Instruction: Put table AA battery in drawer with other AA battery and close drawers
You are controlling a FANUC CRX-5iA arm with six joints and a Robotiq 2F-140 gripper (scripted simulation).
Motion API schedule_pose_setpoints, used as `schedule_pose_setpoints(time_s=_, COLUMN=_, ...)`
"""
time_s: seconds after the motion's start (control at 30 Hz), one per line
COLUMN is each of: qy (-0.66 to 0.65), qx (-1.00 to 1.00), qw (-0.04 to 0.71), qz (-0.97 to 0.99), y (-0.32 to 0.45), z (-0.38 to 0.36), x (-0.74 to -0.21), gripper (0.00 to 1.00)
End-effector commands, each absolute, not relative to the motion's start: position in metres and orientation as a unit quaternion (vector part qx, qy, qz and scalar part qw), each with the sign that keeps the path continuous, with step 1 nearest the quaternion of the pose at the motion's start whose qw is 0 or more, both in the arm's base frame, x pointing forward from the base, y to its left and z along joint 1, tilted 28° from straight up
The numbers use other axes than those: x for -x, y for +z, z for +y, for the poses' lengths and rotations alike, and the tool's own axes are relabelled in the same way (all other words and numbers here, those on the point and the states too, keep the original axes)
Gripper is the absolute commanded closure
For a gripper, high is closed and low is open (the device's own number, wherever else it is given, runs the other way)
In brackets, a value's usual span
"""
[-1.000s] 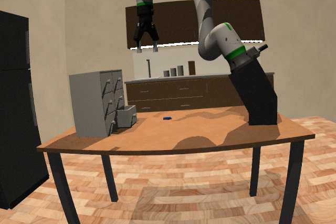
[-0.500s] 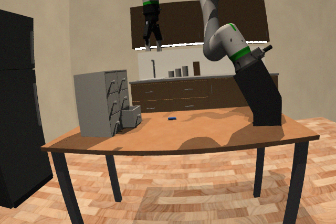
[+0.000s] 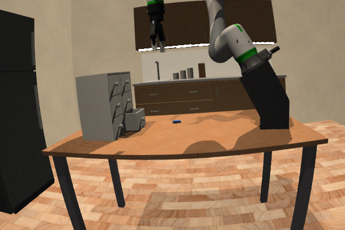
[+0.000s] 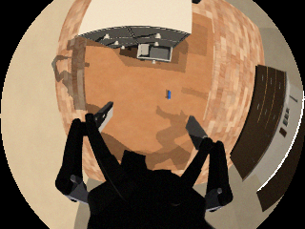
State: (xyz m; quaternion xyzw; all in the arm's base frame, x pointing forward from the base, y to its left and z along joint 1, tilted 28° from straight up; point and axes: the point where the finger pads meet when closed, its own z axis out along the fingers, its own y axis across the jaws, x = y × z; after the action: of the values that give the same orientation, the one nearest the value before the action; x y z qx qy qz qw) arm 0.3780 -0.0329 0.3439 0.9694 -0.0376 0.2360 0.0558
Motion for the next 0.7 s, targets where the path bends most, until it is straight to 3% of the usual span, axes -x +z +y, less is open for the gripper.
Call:
schedule_pose_setpoints(time_s=0.0, qy=0.235, qx=-0.970, qw=0.057, qz=-0.027, y=0.3444, z=-0.0328, x=-0.3771, gripper=0.00)
schedule_pose_setpoints(time_s=0.67, qy=0.232, qx=-0.971, qw=0.061, qz=-0.001, y=0.3452, z=-0.0326, x=-0.3748, gripper=0.00)
